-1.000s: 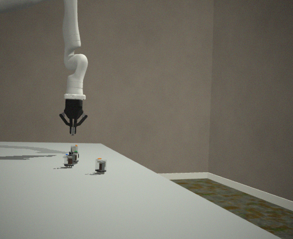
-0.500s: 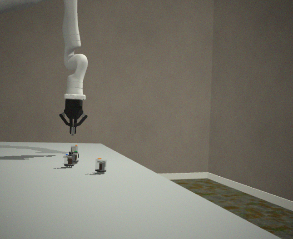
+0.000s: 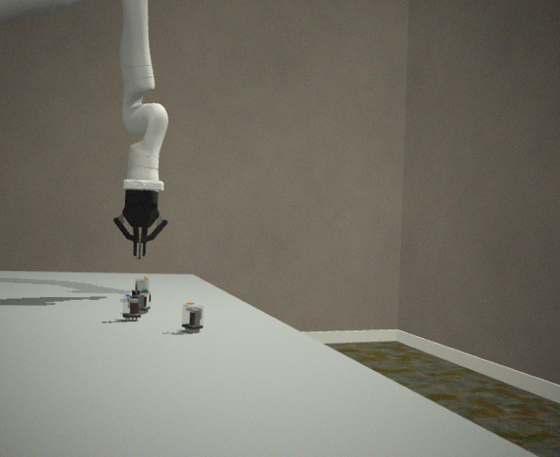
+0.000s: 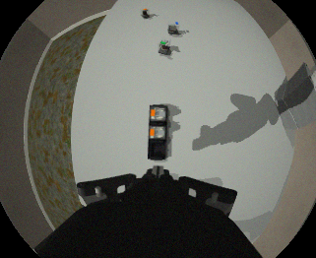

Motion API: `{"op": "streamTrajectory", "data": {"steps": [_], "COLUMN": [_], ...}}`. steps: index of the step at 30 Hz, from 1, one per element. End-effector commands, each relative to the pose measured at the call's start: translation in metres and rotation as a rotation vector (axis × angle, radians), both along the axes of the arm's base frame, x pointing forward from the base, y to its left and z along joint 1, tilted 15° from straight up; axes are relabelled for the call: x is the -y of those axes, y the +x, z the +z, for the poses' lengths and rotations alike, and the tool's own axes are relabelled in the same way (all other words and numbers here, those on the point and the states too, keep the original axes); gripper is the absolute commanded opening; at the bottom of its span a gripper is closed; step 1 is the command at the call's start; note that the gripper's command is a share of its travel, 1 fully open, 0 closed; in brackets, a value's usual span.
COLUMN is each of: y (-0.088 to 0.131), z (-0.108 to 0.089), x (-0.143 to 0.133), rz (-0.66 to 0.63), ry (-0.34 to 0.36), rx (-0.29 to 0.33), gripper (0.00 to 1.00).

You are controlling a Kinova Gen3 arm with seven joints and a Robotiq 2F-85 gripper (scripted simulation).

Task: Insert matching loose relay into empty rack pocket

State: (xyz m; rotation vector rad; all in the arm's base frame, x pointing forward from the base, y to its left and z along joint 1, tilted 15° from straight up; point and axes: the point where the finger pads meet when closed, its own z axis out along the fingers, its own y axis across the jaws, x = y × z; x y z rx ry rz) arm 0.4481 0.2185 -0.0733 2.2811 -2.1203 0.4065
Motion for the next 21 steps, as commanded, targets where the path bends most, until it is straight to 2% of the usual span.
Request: {"op": "streamTrajectory", "data": {"steps": [1,6,8,11,21], "y": [0.005,0.031,0.031,0.054,0.098], "z": [0.002,0.009,0.009,0.017,0.035], "x": [0.004,0.034,0.034,0.065,0.144], "rz": [-0.021,-0.167,-0.167,-0.307,-0.623], "ry": [0.005,0.030,0.030,0.055,0.111], "rx": [0.005,0.025,0.025,0.046,0.095], "gripper": [0.00,0.00,0.00,0.00,0.00]}}
